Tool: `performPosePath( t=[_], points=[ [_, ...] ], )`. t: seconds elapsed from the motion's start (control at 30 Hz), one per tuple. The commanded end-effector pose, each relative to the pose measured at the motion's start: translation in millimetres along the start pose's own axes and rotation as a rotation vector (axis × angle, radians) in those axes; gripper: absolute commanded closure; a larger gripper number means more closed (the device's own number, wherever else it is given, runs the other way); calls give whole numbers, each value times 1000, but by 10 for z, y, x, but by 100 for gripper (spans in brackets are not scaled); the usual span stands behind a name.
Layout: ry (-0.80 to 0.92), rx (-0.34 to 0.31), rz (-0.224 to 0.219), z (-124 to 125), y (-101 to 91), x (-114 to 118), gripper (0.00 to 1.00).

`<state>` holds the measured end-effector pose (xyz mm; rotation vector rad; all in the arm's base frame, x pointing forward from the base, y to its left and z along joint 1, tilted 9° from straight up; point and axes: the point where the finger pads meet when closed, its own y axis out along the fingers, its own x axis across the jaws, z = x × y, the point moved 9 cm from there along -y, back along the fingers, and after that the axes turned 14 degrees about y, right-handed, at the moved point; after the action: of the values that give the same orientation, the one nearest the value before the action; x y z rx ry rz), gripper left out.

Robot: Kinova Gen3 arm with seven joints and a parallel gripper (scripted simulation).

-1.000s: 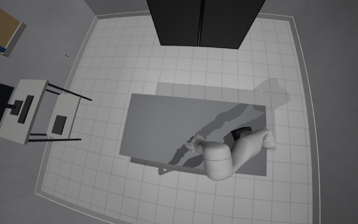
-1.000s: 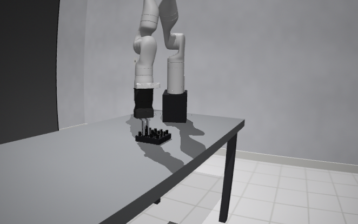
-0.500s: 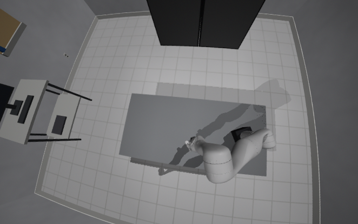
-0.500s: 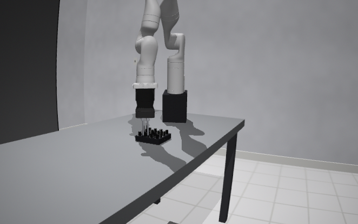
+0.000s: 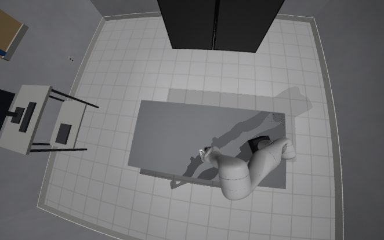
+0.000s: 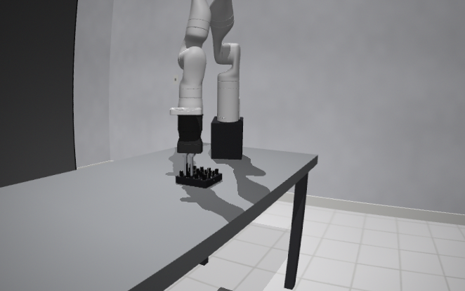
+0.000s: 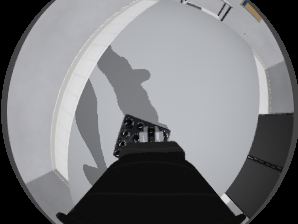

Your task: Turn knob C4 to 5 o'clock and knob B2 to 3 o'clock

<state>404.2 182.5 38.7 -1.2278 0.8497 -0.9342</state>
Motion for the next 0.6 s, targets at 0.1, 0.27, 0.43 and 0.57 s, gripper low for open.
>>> performPosePath(
  t=[0.1, 0.27, 0.43, 0.57],
  points=[
    [70, 1, -1, 4, -6, -15, 70],
    [126, 1, -1, 4, -6, -15, 70],
    [177, 1, -1, 4, -6, -15, 70],
    [223, 1, -1, 4, -6, -15, 70]
  ],
)
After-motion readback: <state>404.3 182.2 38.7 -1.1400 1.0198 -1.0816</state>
